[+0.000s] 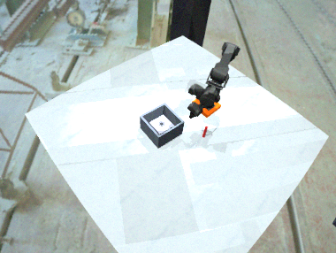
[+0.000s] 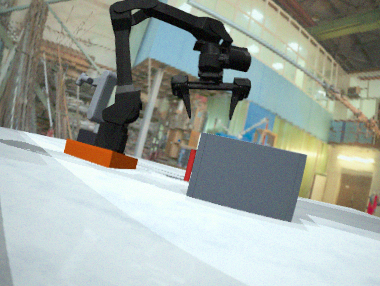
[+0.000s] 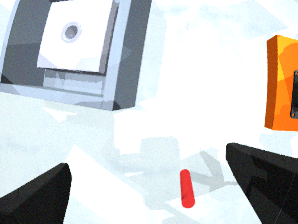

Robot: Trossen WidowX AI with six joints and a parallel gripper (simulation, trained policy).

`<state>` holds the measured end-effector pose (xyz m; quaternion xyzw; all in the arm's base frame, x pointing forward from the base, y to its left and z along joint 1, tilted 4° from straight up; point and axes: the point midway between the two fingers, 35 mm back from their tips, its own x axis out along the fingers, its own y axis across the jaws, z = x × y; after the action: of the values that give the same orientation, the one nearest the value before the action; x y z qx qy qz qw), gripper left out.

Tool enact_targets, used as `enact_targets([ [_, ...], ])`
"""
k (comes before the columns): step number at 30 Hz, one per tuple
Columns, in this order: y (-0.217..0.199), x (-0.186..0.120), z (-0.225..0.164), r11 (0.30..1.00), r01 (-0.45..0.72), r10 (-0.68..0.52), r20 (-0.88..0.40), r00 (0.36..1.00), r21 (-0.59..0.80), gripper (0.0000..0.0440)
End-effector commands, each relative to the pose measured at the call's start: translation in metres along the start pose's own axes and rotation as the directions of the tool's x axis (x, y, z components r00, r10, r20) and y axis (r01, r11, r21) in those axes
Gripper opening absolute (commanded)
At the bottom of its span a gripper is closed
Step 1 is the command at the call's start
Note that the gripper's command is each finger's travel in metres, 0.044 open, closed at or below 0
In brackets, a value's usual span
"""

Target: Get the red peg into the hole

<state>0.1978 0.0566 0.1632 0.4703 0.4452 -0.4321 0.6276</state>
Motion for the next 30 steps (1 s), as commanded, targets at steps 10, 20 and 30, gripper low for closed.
enact_targets([
  [10, -0.022, 0.055, -0.052, 0.968, 0.044, -0.061, -0.063, 0.996, -0.248, 0.0440],
  [20, -0.028, 0.099, -0.076, 0.956, -0.014, -0.020, -0.113, 0.993, -0.292, 0.0436],
  [30, -0.034, 0.114, -0.083, 0.959, -0.006, -0.041, -0.160, 0.986, -0.285, 0.0256],
])
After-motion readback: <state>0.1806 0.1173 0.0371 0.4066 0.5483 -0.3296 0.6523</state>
